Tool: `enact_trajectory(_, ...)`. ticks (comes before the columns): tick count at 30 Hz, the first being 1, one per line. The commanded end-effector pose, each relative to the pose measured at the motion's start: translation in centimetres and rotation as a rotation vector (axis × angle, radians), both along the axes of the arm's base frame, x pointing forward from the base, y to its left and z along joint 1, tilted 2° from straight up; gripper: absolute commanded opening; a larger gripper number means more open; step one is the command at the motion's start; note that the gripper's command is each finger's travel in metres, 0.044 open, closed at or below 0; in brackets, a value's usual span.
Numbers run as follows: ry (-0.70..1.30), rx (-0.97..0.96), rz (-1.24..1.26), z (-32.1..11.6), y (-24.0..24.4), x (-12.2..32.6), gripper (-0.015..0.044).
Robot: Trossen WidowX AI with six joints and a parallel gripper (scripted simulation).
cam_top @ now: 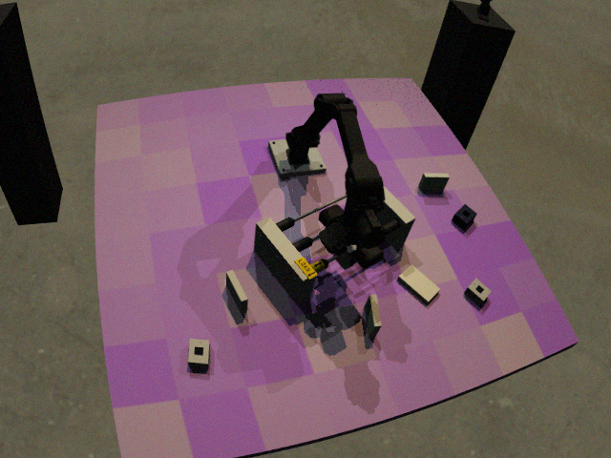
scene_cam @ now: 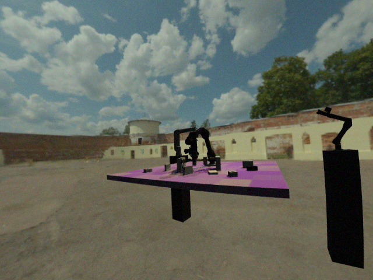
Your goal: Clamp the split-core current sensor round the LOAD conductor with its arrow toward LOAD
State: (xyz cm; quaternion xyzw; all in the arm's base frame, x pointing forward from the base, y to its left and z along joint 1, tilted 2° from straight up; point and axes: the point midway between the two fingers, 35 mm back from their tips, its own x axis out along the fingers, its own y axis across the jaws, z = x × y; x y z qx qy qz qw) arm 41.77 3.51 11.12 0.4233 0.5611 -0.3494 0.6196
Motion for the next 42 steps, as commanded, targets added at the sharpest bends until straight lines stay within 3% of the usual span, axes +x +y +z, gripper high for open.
enact_trajectory(1, 0.001, 0.000, 0.000, 0.03, 0.00, -0.03, 0.0264)
enact_trajectory(14, 0.001, 0.000, 0.000, 0.03, 0.00, -0.03, 0.0264)
enact_trajectory(37, 0.000, 0.000, 0.000, 0.00, 0.00, 0.00, 0.0110)
enact_trajectory(42, -0.058, 0.026, 0.008, 0.19, 0.00, 0.05, 0.0000)
